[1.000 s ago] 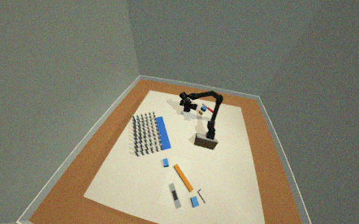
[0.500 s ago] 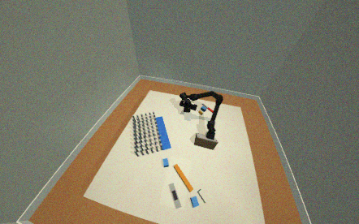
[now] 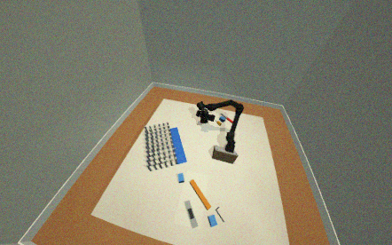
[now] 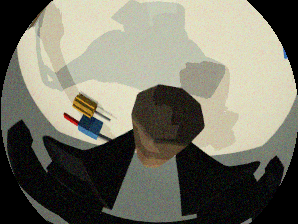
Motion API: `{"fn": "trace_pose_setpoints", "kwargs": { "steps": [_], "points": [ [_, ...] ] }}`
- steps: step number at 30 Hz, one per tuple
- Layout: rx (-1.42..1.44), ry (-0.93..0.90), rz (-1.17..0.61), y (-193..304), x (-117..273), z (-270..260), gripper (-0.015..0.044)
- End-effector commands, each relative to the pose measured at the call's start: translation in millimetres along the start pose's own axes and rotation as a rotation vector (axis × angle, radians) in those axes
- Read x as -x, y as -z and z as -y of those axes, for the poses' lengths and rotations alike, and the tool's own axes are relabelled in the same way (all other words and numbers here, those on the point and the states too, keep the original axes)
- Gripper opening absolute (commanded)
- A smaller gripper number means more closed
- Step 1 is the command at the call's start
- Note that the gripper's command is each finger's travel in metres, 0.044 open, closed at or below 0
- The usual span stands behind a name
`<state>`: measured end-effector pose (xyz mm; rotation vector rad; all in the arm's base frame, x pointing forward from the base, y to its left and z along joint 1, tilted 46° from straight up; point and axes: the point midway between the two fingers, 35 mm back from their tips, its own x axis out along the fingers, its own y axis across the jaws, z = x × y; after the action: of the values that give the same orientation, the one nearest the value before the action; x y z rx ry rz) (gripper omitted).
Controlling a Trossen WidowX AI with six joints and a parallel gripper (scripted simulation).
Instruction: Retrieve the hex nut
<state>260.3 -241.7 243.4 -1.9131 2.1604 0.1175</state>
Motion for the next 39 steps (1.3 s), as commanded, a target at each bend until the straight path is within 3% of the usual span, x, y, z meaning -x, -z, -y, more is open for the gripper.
{"fn": "trace_pose_setpoints", "kwargs": {
  "steps": [1, 39],
  "points": [
    [0.007, 0.001, 0.002, -2.4, -2.2, -0.3, 0.0],
    [0.006, 0.009, -0.005, -9.2, -18.7, -1.1, 0.0]
  ]
}}
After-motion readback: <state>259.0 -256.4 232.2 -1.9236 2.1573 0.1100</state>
